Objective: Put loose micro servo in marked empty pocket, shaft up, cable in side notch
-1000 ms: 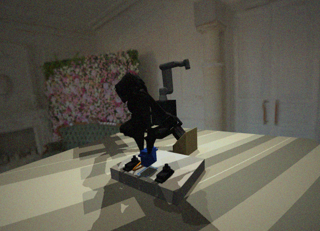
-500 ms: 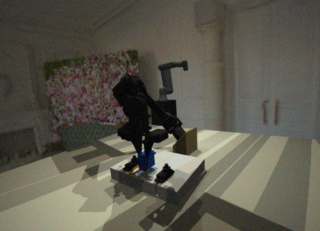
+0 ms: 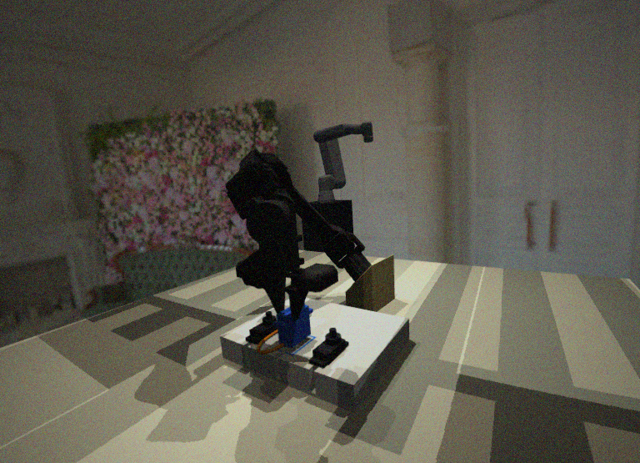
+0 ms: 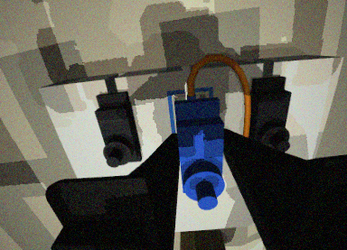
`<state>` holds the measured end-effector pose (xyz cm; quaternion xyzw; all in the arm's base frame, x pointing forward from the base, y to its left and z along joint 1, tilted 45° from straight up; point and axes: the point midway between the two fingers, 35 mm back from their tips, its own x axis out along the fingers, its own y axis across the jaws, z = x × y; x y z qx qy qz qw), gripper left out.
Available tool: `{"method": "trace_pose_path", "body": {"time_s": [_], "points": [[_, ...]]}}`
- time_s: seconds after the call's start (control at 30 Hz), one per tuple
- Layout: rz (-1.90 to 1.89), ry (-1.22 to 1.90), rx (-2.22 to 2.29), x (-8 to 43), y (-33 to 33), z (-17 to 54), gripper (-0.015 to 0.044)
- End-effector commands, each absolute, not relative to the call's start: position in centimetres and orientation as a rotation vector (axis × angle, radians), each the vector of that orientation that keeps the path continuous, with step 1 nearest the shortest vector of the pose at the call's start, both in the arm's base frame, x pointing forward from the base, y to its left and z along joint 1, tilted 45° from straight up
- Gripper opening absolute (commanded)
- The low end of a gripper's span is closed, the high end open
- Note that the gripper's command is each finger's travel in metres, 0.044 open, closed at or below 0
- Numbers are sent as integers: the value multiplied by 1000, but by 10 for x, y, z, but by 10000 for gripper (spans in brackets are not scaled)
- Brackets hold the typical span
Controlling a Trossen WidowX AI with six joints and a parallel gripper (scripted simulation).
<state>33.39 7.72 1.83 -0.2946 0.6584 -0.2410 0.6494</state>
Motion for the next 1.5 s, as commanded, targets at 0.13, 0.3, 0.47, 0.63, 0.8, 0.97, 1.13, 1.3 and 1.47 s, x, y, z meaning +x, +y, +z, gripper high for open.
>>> {"method": "trace_pose_path", "body": {"time_s": [0.13, 0.3, 0.47, 0.63, 0.8, 0.97, 1.13, 1.3, 1.47], "points": [[-544, 1494, -677, 334, 73, 15, 0], [-544, 1494, -677, 334, 70, 11, 0], [-544, 1493, -677, 335, 66, 8, 0], [-544, 1493, -677, 335, 64, 5, 0], [-544, 1493, -678, 335, 61, 2, 0], [-545, 1493, -678, 335, 57, -2, 0], [-545, 1493, -678, 335, 53, -5, 0], [-545, 1493, -678, 335, 50, -9, 0], [-545, 1493, -678, 335, 46, -12, 0]]}}
